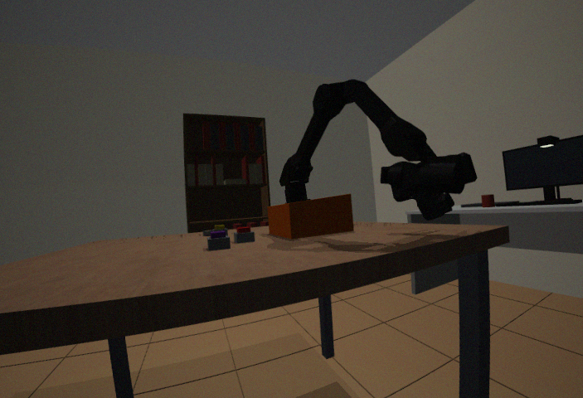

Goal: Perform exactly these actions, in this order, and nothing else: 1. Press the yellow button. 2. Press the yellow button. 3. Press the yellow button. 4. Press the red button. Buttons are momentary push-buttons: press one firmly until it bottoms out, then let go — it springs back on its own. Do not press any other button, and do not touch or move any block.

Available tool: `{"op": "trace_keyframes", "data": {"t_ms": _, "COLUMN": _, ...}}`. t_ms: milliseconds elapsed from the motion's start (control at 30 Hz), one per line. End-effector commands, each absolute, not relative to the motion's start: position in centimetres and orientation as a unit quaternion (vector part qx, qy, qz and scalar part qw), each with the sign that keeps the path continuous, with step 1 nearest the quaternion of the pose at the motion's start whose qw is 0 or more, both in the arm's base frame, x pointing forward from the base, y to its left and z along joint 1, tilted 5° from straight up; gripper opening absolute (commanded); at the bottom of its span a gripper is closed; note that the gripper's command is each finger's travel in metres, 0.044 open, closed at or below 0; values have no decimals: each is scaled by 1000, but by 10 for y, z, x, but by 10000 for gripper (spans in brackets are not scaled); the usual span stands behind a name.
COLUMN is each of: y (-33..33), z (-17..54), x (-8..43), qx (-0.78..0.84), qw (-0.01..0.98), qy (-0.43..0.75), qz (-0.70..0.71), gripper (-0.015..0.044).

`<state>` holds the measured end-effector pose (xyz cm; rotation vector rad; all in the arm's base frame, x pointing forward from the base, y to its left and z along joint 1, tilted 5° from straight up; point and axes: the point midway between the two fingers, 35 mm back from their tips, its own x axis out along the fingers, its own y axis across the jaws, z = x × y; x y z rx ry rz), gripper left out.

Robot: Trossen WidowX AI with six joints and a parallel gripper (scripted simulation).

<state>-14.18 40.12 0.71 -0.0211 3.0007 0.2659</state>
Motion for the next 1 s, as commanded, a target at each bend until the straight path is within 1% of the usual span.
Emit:
{"op": "trace_keyframes", "data": {"t_ms": 0, "y": 401, "z": 5, "x": -139, "qx": -5, "qw": 69, "qy": 994, "qz": 84, "gripper": 400}}
{"op": "trace_keyframes", "data": {"t_ms": 67, "y": 398, "z": -12, "x": -117, "qx": 13, "qw": 101, "qy": 993, "qz": 57, "gripper": 400}}
{"op": "trace_keyframes", "data": {"t_ms": 167, "y": 406, "z": -6, "x": -57, "qx": 67, "qw": 151, "qy": 980, "qz": 111, "gripper": 400}}
{"op": "trace_keyframes", "data": {"t_ms": 233, "y": 406, "z": -4, "x": -32, "qx": 86, "qw": 173, "qy": 972, "qz": 130, "gripper": 400}}
{"op": "trace_keyframes", "data": {"t_ms": 467, "y": 388, "z": 6, "x": 79, "qx": 161, "qw": 283, "qy": 924, "qz": 199, "gripper": 400}}
{"op": "trace_keyframes", "data": {"t_ms": 700, "y": 340, "z": 16, "x": 177, "qx": 207, "qw": 396, "qy": 864, "qz": 234, "gripper": 400}}
{"op": "trace_keyframes", "data": {"t_ms": 967, "y": 253, "z": 28, "x": 265, "qx": 225, "qw": 524, "qy": 788, "qz": 232, "gripper": 400}}
